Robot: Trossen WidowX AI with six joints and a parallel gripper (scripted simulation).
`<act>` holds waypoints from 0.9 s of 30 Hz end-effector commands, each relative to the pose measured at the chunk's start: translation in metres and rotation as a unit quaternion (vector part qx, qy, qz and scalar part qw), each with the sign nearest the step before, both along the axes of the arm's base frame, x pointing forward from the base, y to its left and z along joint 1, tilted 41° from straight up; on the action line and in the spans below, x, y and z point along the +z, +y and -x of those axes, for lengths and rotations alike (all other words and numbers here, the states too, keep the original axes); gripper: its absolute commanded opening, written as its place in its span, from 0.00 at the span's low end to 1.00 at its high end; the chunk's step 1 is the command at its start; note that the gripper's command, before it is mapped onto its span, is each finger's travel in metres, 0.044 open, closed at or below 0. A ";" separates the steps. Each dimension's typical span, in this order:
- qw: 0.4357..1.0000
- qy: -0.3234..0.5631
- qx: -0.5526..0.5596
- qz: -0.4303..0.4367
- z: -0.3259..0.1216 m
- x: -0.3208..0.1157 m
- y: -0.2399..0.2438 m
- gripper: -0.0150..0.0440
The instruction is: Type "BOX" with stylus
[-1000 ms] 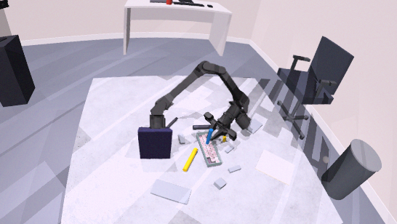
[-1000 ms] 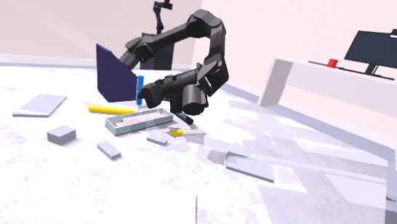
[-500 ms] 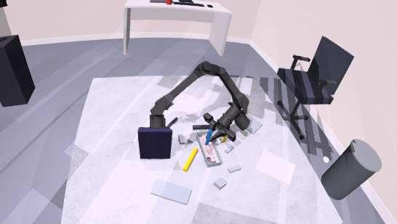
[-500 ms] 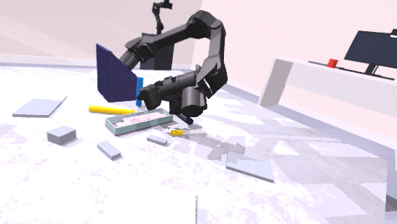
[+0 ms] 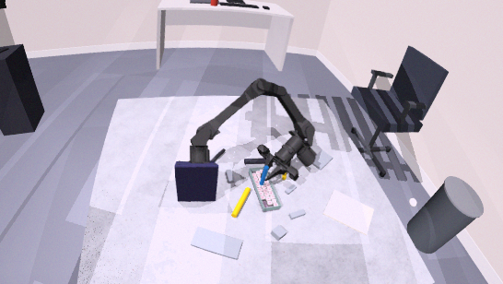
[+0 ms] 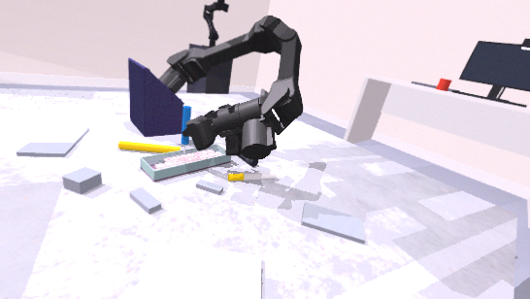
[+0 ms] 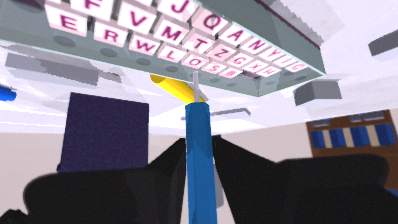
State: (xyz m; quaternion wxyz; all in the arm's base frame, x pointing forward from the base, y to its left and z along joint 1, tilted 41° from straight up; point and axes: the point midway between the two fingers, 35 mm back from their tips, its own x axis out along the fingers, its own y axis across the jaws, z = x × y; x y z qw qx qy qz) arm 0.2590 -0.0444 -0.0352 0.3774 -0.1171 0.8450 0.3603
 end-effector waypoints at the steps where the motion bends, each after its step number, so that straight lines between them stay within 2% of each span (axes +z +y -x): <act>1: 1.000 0.000 -0.003 0.000 0.000 -0.002 0.002 0.39; 27: 1.000 0.000 -0.003 -0.001 -0.002 -0.010 0.009 0.39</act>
